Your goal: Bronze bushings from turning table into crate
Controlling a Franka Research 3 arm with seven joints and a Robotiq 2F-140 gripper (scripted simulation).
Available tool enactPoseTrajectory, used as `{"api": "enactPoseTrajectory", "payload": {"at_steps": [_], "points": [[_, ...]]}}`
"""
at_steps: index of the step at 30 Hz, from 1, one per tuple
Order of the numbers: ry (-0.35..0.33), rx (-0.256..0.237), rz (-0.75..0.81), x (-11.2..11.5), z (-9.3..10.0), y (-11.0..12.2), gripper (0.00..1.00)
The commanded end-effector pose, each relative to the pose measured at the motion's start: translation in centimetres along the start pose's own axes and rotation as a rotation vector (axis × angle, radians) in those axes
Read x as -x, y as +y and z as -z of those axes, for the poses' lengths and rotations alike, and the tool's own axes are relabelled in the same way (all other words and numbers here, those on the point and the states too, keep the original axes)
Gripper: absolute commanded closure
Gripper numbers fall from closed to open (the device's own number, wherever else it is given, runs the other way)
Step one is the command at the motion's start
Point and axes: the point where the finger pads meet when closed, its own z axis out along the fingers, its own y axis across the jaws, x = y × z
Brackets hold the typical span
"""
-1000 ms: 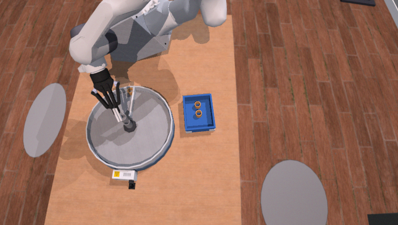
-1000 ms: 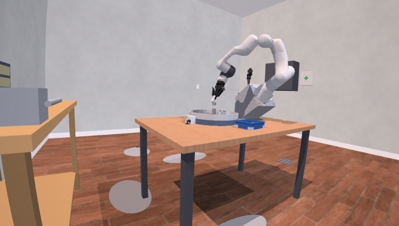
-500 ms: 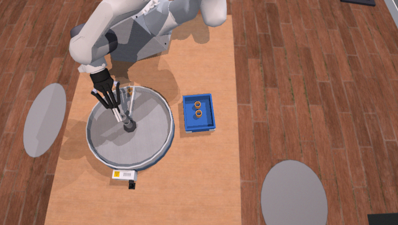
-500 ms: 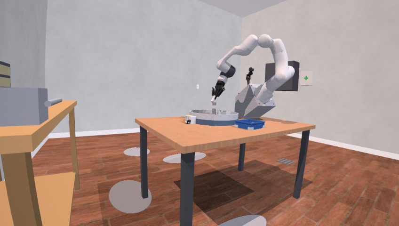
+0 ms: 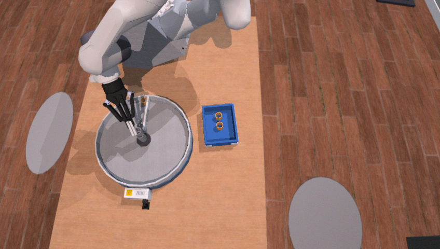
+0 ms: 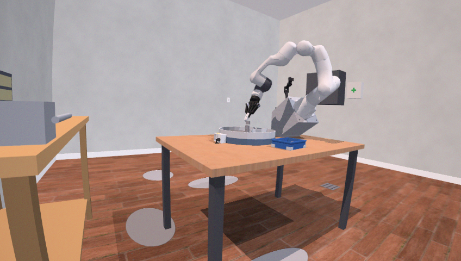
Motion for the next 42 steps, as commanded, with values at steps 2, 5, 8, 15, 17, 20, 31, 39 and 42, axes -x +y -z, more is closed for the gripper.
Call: {"api": "enactPoseTrajectory", "payload": {"at_steps": [2, 5, 8, 15, 17, 20, 31, 39, 42], "points": [[-0.002, -0.006, 0.014, 0.15, -0.05, -0.23, 1.00], [-0.002, -0.006, 0.014, 0.15, -0.05, -0.23, 1.00], [-0.002, -0.006, 0.014, 0.15, -0.05, -0.23, 1.00], [-0.002, -0.006, 0.014, 0.15, -0.05, -0.23, 1.00], [-0.002, -0.006, 0.014, 0.15, -0.05, -0.23, 1.00], [-0.002, -0.006, 0.014, 0.15, -0.05, -0.23, 1.00], [-0.002, -0.006, 0.014, 0.20, -0.11, -0.24, 1.00], [-0.002, -0.006, 0.014, 0.38, -0.33, -0.29, 1.00], [-0.002, -0.006, 0.014, 0.38, -0.33, -0.29, 1.00]]}}
